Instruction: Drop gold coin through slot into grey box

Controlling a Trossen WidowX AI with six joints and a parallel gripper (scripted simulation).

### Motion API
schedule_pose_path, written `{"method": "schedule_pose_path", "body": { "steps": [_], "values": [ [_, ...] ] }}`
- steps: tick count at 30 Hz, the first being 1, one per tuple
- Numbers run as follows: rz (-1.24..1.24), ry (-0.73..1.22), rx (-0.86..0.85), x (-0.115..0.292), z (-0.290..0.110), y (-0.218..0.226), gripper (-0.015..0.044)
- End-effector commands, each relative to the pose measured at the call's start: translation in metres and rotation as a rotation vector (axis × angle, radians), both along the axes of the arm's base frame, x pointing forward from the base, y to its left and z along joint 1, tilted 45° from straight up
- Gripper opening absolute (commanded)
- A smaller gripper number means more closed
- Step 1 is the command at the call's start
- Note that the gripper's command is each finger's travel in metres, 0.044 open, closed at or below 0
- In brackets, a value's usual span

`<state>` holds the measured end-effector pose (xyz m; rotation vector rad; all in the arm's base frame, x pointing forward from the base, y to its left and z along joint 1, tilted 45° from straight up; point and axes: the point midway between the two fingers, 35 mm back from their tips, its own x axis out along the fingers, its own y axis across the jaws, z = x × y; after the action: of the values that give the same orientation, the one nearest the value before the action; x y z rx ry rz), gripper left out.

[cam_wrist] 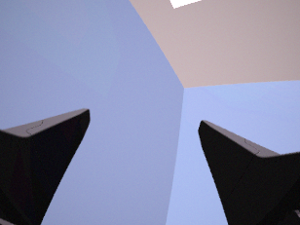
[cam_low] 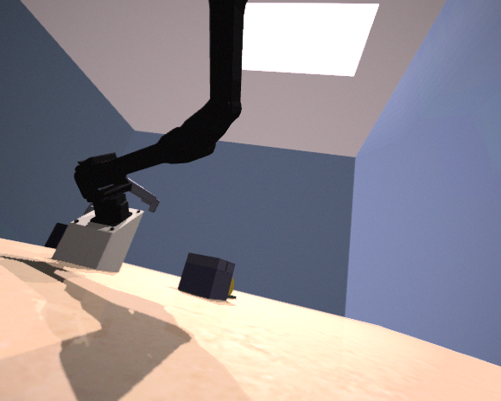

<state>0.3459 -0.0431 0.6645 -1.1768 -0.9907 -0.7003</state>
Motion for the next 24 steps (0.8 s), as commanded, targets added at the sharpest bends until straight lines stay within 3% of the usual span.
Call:
{"method": "schedule_pose_path", "body": {
  "steps": [1, 9, 20, 24],
  "values": [
    [-0.003, -0.006, -0.001, -0.003, 0.001, -0.001, 0.0374],
    [-0.109, -0.25, -0.086, -0.117, 0.048, -0.012, 0.0164],
    [-0.284, -0.605, -0.336, -0.294, 0.073, 0.045, 0.0161],
    [-0.374, -0.66, -0.404, -0.324, 0.069, 0.066, 0.0161]
  ]
}}
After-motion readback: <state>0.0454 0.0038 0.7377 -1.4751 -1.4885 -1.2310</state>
